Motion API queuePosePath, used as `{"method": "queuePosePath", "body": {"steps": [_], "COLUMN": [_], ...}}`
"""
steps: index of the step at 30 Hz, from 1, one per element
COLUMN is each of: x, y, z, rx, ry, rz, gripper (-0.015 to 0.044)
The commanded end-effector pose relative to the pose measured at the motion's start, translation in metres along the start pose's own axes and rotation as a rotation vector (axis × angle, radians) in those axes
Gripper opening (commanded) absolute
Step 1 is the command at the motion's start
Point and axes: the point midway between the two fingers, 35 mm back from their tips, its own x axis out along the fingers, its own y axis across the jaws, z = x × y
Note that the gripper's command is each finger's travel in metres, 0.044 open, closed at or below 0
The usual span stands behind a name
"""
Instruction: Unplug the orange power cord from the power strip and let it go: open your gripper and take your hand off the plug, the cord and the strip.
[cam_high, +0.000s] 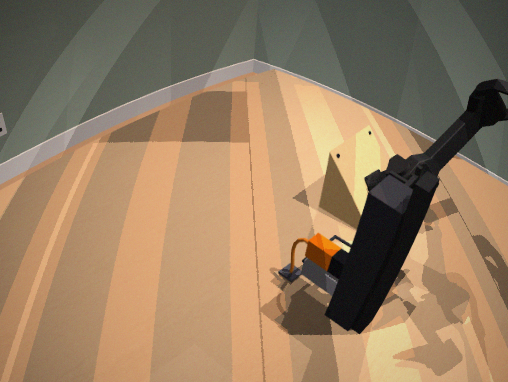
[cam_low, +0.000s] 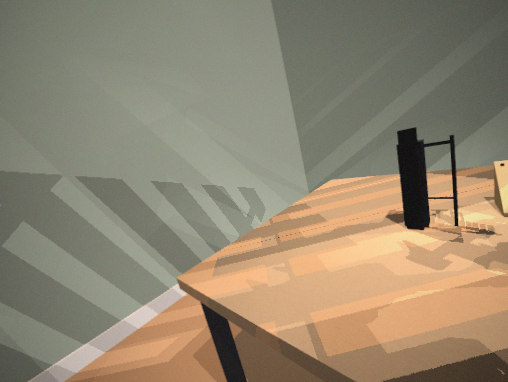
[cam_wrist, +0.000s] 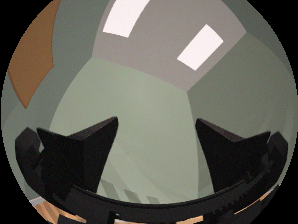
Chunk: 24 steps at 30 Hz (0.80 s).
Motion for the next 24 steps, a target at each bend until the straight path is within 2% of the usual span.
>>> {"method": "queuePosePath", "body": {"steps": [1,5,9,16,24], "x": [0.000,0.006,0.018,0.044,0.061], "y": [0.001,0.019,0.045,0.045,0.005], "z": [-0.001,-0.023,-0.077,-0.170,-0.276], "rx": [-0.003,-0.083,-0.230,-0.431,-0.560], "ry": [0.000,0.012,0.073,0.231,0.520], "rz": [0.002,0.055,0.149,0.205,0.206], "gripper": [0.0374,0.0269,0.0164,0.0160,0.0160]}}
